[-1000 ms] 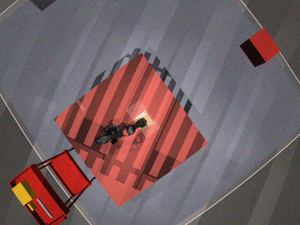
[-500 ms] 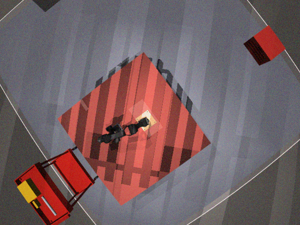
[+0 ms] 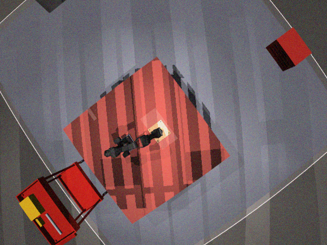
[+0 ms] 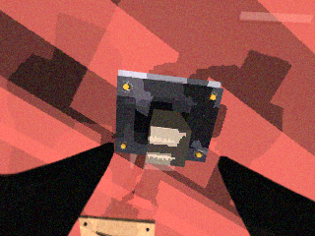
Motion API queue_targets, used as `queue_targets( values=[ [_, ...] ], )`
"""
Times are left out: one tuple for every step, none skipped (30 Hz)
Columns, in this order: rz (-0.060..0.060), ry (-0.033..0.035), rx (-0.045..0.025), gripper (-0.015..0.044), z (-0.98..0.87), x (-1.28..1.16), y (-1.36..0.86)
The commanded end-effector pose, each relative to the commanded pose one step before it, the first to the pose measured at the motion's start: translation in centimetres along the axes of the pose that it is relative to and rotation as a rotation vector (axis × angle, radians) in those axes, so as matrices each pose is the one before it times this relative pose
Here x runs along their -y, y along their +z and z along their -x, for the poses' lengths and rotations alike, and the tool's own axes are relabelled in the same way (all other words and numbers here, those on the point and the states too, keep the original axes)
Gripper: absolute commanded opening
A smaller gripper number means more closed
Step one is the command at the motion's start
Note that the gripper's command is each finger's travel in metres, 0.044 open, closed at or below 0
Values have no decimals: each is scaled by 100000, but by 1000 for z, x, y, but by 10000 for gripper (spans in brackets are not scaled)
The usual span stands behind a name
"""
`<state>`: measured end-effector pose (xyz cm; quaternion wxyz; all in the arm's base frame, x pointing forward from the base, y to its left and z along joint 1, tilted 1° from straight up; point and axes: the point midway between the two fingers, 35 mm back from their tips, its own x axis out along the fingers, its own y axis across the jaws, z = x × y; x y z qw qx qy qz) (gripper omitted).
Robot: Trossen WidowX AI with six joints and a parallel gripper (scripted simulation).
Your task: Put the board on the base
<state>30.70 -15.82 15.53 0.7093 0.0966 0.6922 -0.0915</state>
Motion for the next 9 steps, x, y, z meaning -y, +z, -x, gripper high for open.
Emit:
queue_targets(
  values=[
    [-28, -313, 1187, 440, 3053, -2, -48],
    [51, 46, -78, 440, 504, -19, -72],
    [31, 26, -35, 440, 164, -8, -26],
    [0, 0, 0, 440, 0, 0, 0],
    [0, 0, 0, 440, 0, 0, 0],
    [0, 0, 0, 440, 0, 0, 0],
    [0, 0, 0, 440, 0, 0, 0],
    [0, 0, 0, 440, 0, 0, 0],
    [0, 0, 0, 440, 0, 0, 0]
  ],
)
